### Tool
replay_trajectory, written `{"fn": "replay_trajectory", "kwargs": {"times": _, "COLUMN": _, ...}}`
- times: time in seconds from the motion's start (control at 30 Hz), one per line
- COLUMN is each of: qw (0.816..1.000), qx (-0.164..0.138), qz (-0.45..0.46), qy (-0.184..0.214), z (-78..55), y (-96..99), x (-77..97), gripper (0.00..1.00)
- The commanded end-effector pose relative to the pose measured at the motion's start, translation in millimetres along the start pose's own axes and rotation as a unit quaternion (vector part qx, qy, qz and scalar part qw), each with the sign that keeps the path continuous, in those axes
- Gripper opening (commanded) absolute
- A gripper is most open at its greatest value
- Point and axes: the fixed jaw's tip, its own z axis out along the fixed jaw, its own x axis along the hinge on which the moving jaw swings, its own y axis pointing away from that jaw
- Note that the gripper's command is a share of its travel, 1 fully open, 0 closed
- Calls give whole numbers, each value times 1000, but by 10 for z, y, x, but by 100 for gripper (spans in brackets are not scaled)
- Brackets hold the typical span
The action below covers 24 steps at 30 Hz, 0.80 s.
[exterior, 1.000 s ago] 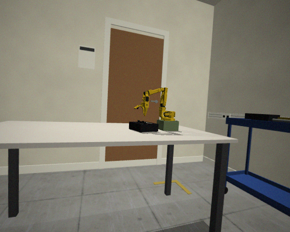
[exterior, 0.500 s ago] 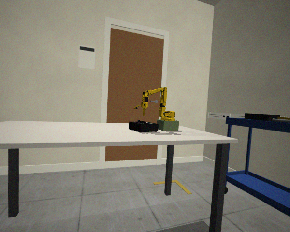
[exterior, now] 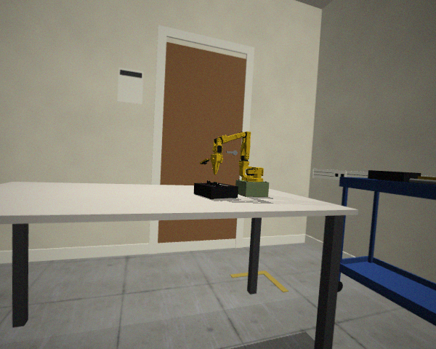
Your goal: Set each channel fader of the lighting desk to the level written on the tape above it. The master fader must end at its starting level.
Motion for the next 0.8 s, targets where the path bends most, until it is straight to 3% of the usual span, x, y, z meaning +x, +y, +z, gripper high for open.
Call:
{"fn": "replay_trajectory", "kwargs": {"times": 0.0, "qw": 999, "qx": -1, "qz": 48, "qy": -1, "z": 14, "y": 3, "x": -43, "gripper": 0}}
{"fn": "replay_trajectory", "kwargs": {"times": 0.77, "qw": 981, "qx": -1, "qz": 196, "qy": -1, "z": 27, "y": -2, "x": -97, "gripper": 0}}
